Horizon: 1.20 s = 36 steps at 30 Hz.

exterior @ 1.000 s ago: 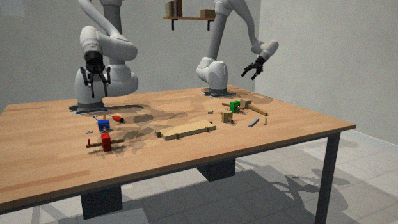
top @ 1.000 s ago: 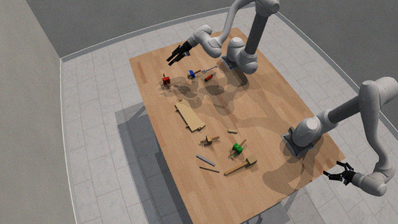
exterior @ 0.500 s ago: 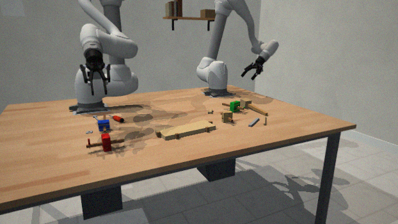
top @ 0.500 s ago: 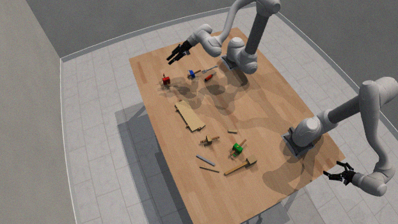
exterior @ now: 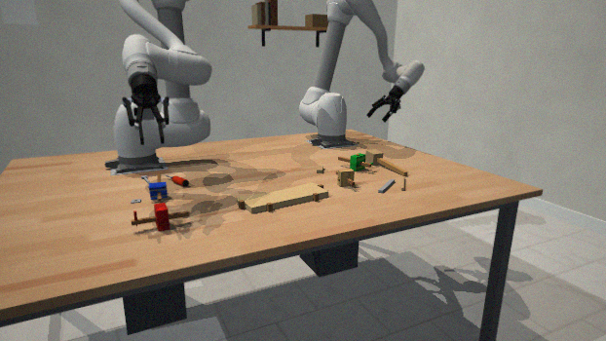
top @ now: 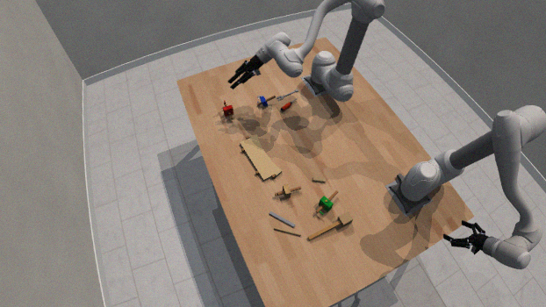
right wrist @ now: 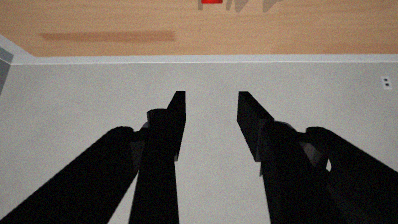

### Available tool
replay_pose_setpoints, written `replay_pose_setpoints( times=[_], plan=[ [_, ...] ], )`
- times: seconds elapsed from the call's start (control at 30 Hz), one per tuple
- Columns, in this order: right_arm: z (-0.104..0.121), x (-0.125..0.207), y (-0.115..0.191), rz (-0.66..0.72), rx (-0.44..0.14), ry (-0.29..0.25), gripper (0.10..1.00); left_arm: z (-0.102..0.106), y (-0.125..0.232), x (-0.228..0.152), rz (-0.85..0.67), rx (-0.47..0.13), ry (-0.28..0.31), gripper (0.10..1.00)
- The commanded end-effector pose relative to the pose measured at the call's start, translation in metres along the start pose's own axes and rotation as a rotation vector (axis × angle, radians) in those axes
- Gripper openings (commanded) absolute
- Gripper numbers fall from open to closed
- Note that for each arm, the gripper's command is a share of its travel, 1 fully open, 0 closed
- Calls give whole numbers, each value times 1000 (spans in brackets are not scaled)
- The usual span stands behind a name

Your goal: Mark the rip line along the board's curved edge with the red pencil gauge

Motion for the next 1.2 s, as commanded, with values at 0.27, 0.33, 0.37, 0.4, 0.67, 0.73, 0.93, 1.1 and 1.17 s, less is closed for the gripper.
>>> replay_pose_setpoints(
  times=[0.27, 0.33, 0.37, 0.4, 0.67, 0.73, 0.93, 1.1, 1.17],
  plan=[
    [56, 58, 33, -27, 391, 128, 372, 2, 5, -2, -2, -8, 1, 1000],
    [62, 52, 38, -32, 491, 81, 372, 2, 5, -2, -2, -8, 1, 1000],
    [64, 45, 42, -33, 543, 55, 372, 2, 5, -2, -2, -8, 1, 1000],
    [64, 37, 46, -33, 596, 29, 372, 2, 5, -2, -2, -8, 1, 1000],
    [65, 7, 66, -21, 938, -106, 372, 2, 5, -2, -2, -8, 1, 1000],
    [65, 7, 66, -21, 938, -107, 372, 2, 5, -2, -2, -8, 1, 1000],
    [70, 8, 59, -23, 939, -106, 372, 2, 5, -2, -2, -8, 1, 1000],
    [85, 5, 37, -24, 938, -105, 372, 2, 5, -2, -2, -8, 1, 1000],
    [85, 5, 37, -24, 938, -105, 372, 2, 5, -2, -2, -8, 1, 1000]
  ],
)
Point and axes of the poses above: on each arm, the point where the finger pads meet when closed, its own z axis out along the fingers, its own x axis across the jaws, y = z × x, the point moved 3 cm from there along -z, back along the fingers, and after that the axes turned 8 degrees about z, right-handed, at the moved point
